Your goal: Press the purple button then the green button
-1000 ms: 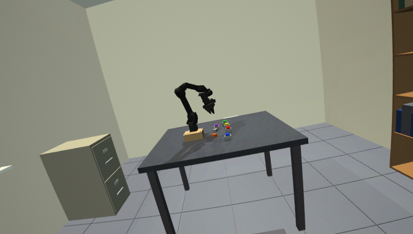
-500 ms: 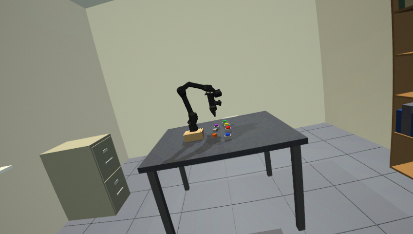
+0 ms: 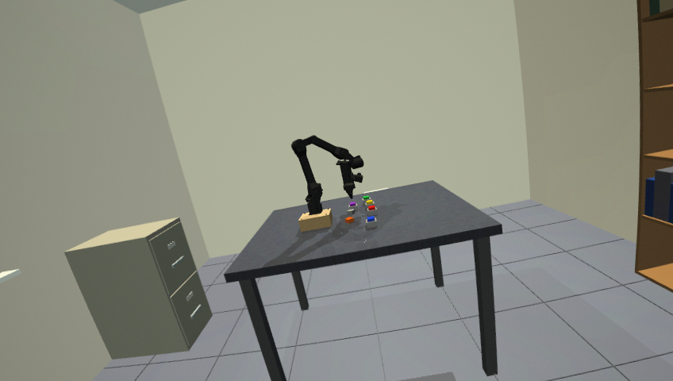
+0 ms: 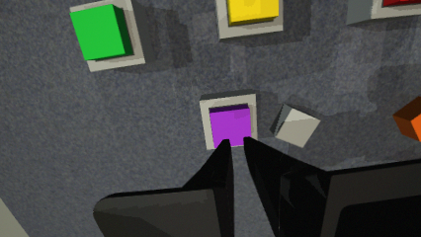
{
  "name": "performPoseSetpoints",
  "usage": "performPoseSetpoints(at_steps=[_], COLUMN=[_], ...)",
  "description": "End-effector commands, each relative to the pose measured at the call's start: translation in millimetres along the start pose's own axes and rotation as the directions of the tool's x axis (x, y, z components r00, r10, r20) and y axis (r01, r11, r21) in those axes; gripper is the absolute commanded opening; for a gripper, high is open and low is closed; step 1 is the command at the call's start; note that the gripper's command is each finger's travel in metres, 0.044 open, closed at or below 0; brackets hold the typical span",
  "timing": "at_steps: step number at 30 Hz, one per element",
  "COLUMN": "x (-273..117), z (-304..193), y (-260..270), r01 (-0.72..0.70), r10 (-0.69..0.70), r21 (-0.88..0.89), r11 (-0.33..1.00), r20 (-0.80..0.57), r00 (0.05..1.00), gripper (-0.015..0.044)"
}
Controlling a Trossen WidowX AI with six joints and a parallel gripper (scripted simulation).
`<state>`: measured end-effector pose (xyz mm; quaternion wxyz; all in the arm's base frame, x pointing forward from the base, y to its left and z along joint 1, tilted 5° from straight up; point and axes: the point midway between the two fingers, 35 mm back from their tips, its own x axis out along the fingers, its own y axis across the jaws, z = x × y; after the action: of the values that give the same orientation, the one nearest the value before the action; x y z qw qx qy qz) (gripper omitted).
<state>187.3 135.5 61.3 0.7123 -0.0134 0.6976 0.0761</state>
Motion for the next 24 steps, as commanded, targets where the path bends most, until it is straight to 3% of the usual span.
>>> performPoseSetpoints(at_steps=[1, 24], x=[2.3, 28.8], z=[-1.0, -0.8], y=[0.3, 0.6], r01=[-0.003, -0.003], r10=[0.003, 0.003], r21=[0.005, 0.005], r11=[1.0, 1.0], r20=[-0.007, -0.007], r00=[1.0, 1.0], gripper=[0.002, 0.002])
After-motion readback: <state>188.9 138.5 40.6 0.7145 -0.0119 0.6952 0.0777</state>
